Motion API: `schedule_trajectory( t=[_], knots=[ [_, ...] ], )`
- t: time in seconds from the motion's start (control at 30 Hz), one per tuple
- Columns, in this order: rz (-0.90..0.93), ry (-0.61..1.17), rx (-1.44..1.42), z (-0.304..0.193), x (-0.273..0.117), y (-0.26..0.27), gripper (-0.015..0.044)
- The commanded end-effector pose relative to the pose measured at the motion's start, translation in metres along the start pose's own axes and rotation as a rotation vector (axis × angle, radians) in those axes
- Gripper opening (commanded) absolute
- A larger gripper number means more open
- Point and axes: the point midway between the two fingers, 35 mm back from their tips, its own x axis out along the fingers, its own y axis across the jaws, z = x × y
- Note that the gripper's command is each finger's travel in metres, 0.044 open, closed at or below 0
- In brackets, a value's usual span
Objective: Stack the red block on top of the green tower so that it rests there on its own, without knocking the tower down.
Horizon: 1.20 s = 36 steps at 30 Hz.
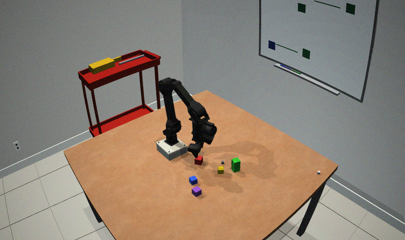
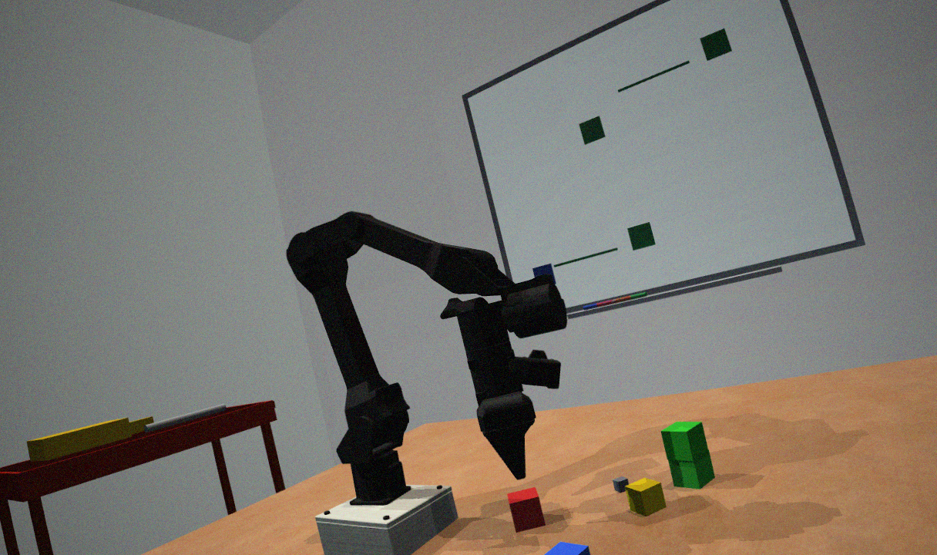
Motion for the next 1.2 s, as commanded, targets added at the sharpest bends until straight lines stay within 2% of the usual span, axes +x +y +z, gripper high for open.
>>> schedule_trajectory(
  t=[0.0, 1.17],
  knots=[
    [0.000, 0.009, -0.001, -0.003, 0.019, 0.000, 0.0440],
    [0.000, 0.009, -0.001, -0.003, 0.066, -0.001, 0.0440]
  ],
)
